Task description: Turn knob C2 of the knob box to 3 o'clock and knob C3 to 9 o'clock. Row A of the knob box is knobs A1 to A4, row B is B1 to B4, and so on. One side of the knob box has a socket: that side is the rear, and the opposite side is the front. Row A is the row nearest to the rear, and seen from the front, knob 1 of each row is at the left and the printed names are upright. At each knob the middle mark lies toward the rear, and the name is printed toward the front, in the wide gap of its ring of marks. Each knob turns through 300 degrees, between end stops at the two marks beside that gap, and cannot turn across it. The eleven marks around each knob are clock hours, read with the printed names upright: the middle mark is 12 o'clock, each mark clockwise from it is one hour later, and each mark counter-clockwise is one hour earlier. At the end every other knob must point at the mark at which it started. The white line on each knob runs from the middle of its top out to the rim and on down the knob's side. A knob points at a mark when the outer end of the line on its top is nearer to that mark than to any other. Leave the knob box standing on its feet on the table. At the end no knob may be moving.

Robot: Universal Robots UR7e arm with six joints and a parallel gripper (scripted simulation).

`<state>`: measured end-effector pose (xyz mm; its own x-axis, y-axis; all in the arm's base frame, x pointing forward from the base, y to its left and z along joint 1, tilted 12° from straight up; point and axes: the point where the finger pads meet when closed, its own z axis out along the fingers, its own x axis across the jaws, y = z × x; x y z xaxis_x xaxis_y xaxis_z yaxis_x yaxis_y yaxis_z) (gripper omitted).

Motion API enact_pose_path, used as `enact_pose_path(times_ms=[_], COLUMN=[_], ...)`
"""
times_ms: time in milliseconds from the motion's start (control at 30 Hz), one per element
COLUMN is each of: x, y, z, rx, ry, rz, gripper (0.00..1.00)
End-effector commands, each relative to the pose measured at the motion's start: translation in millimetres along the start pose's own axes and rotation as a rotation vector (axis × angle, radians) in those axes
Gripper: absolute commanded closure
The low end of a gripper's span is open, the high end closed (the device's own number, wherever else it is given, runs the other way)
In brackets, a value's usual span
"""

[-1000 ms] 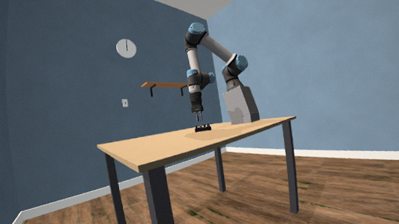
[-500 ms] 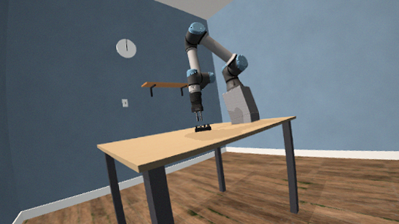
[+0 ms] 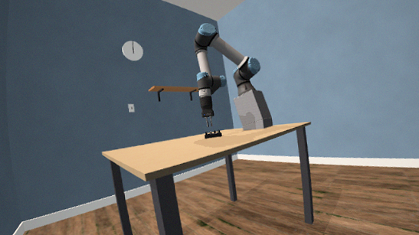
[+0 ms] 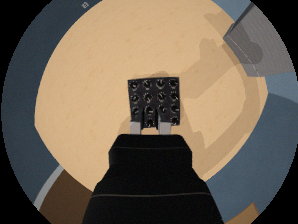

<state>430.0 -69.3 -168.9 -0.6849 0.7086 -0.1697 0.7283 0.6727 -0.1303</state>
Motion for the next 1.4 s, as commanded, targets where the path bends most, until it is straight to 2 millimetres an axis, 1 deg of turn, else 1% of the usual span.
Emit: enact_pose_path(times_ms=[0, 367, 433, 533, 933, 1000, 1067, 1367], x=[0, 3, 3, 4, 9, 9, 10, 15], y=[-1, -4, -4, -5, -4, -4, -4, -2], z=[-2, -5, -5, -7, -10, -10, -11, -15], rx=[-0.002, -0.002, -0.002, -0.002, -0.001, -0.001, -0.001, -0.001], ry=[-0.001, -0.001, -0.001, -0.002, -0.002, -0.002, -0.002, -0.002], rz=[-0.107, -0.434, -0.434, -0.553, -0.889, -0.889, -0.978, -1.232], gripper=[0.54, 0.54, 0.54, 0.54, 0.54, 0.54, 0.54, 0.54])
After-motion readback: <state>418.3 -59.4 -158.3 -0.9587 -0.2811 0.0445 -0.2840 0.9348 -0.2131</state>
